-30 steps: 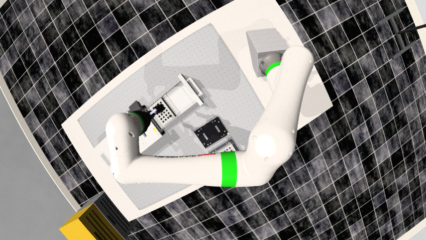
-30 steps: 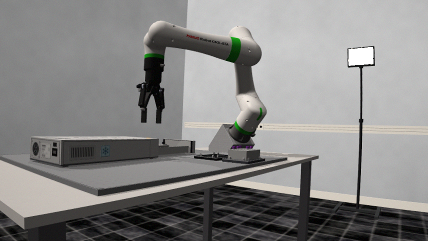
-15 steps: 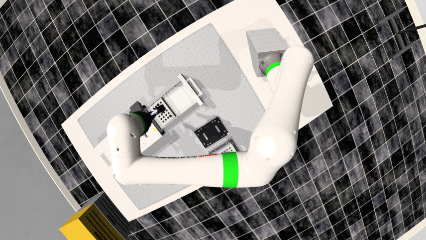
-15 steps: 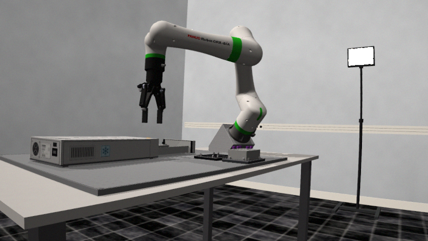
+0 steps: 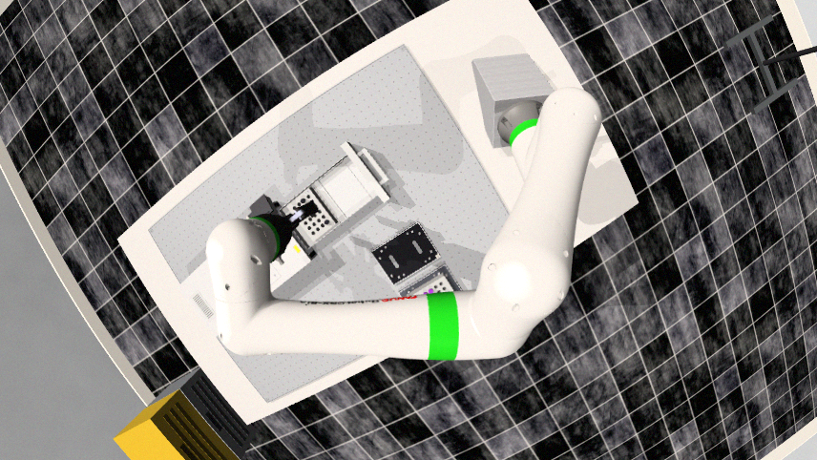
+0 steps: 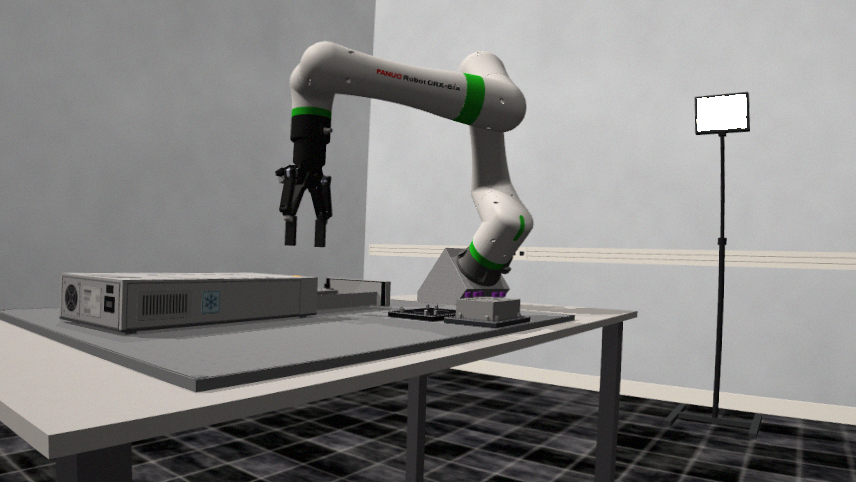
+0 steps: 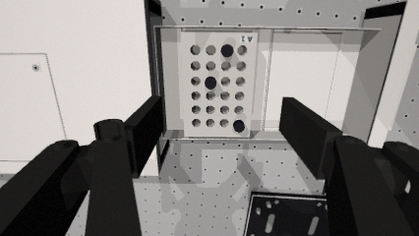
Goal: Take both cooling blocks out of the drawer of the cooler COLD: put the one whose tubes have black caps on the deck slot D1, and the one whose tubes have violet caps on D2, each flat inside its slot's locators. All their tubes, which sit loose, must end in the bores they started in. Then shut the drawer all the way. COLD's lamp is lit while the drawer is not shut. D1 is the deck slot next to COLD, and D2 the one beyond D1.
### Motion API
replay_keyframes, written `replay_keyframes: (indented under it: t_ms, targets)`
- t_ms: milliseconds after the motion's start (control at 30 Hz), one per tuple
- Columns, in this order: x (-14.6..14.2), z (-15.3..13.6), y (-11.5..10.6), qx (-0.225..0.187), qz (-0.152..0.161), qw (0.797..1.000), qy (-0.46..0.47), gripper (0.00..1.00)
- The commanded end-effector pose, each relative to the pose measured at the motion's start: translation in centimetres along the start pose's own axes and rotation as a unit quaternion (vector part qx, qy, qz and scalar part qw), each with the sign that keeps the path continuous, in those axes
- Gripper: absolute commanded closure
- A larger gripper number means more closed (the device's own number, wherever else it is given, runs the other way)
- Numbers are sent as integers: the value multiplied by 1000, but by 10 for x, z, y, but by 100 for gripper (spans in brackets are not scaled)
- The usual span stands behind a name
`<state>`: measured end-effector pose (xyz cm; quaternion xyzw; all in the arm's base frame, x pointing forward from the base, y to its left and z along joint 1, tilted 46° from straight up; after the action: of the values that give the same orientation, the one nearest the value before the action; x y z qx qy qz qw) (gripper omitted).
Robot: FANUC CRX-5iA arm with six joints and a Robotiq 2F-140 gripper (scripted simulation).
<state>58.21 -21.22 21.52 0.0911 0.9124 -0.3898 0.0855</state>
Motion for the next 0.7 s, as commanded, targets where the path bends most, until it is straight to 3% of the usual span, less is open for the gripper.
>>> replay_keyframes:
  t_ms: [0,667]
  targets:
    - [0,0,-1,1,1,1000,0,34]
    - [1,-1,1,1,1,1000,0,34]
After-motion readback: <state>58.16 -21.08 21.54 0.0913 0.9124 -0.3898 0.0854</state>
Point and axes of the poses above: the point where the finger pads meet when closed, its own y axis out along the fingers, its own x axis across the jaws, z = x × y, the point moved 9 cm from there along -y, back along the fingers, and after that the axes turned 8 degrees about y, right-handed, at the moved point
